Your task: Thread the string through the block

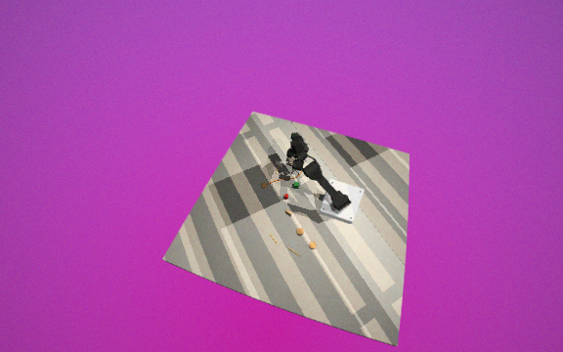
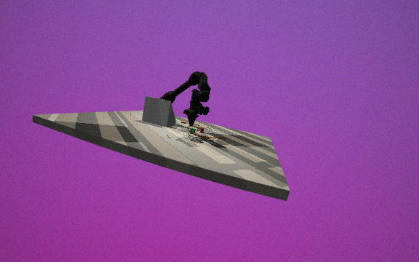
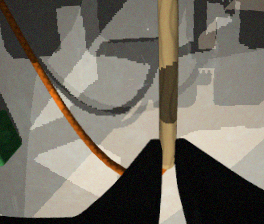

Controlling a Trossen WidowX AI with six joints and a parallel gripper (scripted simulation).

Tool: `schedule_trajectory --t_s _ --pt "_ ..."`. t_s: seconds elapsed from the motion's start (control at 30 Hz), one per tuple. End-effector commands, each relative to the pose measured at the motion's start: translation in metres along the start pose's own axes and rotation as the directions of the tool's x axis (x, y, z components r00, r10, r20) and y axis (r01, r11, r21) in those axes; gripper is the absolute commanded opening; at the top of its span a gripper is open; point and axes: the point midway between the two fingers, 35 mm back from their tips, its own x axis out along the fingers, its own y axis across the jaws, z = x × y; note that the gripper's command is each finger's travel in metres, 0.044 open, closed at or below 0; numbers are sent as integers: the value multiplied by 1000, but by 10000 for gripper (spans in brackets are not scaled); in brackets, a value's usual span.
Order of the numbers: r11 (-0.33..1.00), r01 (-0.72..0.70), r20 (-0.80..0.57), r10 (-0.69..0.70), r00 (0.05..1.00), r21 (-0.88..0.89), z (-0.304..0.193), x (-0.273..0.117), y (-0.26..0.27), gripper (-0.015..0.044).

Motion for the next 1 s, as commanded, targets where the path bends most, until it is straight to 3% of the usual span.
schedule_trajectory --t_s 0.0,0.43,0.97 --pt "986 -5 -4 5 1000 -165 4 2 2 0" --pt "802 -5 -4 3 1000 -598 15 3 4 0" --pt "340 -5 -4 4 1000 -940 29 4 7 0"
